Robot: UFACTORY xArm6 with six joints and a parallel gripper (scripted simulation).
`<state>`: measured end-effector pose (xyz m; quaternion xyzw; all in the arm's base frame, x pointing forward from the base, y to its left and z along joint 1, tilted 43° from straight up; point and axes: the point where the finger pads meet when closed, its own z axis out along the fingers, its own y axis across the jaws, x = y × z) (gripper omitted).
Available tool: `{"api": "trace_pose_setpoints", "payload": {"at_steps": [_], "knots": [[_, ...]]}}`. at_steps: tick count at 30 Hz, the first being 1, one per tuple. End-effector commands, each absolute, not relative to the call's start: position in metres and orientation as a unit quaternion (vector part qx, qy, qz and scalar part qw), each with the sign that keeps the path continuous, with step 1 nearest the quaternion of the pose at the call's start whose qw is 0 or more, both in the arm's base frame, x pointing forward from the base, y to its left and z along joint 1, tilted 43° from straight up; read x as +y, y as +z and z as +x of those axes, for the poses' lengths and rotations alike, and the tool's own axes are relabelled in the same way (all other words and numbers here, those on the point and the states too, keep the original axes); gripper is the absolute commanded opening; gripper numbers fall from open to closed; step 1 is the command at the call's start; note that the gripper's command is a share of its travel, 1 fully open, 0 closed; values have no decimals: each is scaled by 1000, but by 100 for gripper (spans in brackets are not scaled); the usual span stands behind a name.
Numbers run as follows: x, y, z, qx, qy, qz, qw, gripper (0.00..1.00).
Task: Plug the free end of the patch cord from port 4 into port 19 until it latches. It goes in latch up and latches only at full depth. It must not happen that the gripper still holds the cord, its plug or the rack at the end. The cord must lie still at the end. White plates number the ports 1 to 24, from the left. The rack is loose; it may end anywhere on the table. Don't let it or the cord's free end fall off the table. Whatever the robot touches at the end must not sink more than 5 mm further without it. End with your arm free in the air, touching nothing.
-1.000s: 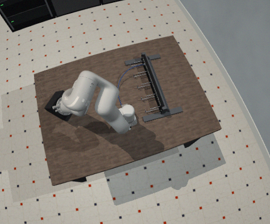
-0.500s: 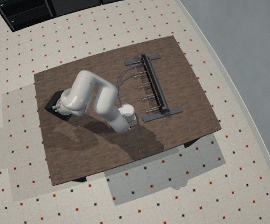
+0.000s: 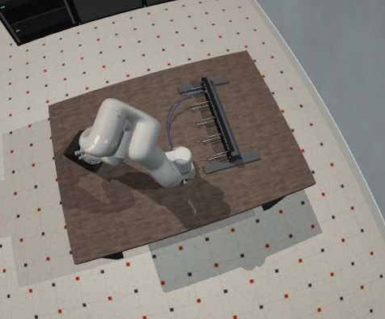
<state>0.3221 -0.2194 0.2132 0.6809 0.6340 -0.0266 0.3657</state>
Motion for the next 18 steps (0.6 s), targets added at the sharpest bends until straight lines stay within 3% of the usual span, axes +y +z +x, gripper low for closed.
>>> {"api": "trace_pose_setpoints", "payload": {"at_steps": [1, 18], "knots": [[-216, 220, 319, 634, -26, 681, 365, 0], [-201, 240, 308, 634, -26, 681, 365, 0]]}}
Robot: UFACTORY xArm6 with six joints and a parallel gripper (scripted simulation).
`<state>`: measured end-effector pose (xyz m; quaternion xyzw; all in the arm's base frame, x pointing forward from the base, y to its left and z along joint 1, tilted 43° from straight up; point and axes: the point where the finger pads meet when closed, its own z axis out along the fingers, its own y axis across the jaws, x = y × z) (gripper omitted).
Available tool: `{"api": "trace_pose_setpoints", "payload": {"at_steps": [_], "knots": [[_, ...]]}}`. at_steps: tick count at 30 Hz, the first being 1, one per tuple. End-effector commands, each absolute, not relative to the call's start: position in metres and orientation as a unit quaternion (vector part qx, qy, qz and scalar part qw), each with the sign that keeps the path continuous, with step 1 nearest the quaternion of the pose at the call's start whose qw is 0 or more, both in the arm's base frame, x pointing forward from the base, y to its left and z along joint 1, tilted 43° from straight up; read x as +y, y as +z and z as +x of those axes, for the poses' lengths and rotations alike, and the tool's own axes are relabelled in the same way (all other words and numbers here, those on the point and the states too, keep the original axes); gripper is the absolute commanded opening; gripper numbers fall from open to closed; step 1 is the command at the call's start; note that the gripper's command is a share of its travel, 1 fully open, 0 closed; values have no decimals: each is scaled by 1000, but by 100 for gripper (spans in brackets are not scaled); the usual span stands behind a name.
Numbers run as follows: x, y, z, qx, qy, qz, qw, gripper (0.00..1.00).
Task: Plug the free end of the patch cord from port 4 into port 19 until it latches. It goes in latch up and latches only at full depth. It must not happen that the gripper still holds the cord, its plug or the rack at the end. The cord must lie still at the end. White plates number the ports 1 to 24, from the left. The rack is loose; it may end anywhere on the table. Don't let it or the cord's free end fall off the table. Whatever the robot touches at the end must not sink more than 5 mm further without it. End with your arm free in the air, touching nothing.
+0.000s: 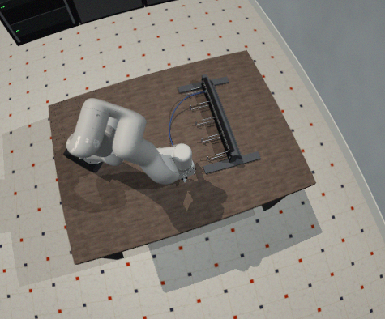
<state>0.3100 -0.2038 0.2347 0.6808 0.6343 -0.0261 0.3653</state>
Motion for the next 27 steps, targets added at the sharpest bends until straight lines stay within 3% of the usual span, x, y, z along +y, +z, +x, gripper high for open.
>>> {"api": "trace_pose_setpoints", "payload": {"at_steps": [1, 27], "knots": [[-201, 241, 307, 634, -26, 681, 365, 0], [-198, 245, 305, 634, -26, 681, 365, 0]]}}
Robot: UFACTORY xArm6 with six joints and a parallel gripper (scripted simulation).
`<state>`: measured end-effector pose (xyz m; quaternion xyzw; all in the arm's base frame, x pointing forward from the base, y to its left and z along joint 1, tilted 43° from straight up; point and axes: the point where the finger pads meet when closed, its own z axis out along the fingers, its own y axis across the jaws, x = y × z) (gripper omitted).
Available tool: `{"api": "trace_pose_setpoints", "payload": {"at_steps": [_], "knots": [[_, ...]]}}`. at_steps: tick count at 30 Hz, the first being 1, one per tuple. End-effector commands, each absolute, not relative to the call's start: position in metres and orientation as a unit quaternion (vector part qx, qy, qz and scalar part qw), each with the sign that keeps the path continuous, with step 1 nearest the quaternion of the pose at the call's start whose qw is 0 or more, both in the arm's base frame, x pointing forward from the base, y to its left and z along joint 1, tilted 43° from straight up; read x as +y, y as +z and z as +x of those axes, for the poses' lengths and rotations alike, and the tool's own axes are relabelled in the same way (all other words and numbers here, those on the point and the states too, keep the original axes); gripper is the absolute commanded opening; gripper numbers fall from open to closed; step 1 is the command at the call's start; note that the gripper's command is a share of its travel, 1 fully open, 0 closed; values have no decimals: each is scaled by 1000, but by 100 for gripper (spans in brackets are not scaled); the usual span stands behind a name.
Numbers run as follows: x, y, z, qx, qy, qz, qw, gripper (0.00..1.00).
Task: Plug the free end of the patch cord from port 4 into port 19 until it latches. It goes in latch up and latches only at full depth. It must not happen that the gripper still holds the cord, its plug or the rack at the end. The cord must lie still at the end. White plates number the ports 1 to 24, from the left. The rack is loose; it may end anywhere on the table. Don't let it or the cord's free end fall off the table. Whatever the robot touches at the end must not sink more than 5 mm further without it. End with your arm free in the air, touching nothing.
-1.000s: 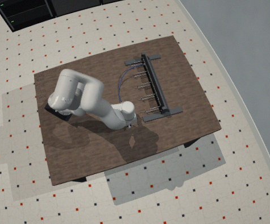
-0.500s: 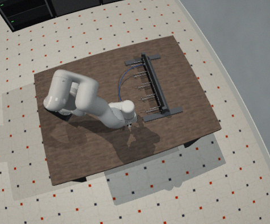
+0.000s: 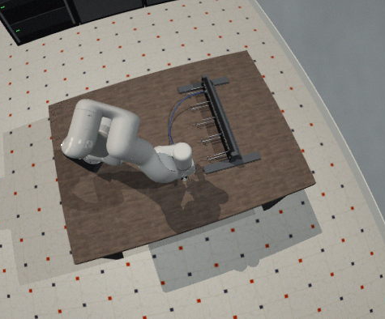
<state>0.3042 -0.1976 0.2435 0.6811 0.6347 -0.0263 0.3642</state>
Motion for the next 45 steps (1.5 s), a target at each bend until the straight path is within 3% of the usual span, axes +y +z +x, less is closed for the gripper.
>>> {"api": "trace_pose_setpoints", "payload": {"at_steps": [1, 24, 45], "knots": [[-198, 245, 305, 634, -26, 681, 365, 0], [-186, 248, 315, 673, -48, 642, 364, 0], [-137, 258, 362, 805, -130, 468, 341, 0]]}}
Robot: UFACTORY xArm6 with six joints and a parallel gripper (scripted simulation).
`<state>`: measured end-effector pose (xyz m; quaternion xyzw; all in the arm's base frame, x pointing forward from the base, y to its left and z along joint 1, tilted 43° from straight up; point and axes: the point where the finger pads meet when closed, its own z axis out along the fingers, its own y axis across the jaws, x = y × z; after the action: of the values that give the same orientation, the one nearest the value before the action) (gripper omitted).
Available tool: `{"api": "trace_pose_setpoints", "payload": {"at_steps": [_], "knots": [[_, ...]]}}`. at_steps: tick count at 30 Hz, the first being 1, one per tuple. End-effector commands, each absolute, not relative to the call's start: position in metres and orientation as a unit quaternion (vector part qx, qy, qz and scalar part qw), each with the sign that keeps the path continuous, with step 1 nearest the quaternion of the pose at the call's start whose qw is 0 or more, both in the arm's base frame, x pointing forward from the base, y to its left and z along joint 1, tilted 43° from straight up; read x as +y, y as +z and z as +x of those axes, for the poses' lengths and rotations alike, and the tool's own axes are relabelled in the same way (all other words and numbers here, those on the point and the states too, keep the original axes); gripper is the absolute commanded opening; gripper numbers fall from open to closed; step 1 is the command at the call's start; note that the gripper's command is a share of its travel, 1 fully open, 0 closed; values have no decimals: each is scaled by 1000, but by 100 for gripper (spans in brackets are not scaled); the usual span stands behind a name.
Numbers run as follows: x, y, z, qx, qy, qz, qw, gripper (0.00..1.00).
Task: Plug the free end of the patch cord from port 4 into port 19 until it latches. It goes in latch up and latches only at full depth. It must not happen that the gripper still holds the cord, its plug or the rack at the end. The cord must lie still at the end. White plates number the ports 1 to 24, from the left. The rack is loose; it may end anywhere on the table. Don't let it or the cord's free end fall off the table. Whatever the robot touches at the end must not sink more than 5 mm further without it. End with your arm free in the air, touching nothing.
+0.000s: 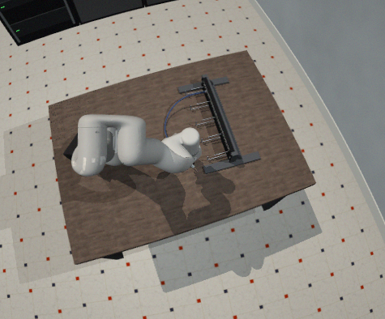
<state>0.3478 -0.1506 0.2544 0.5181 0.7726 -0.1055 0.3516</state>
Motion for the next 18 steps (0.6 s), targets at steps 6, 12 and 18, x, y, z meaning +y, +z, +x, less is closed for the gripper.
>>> {"api": "trace_pose_setpoints", "payload": {"at_steps": [6, 12, 18], "knots": [[-119, 262, 379, 842, -159, 398, 328, 0], [-104, 265, 393, 868, -182, 339, 315, 0], [-90, 268, 407, 889, -203, 278, 301, 0]]}}
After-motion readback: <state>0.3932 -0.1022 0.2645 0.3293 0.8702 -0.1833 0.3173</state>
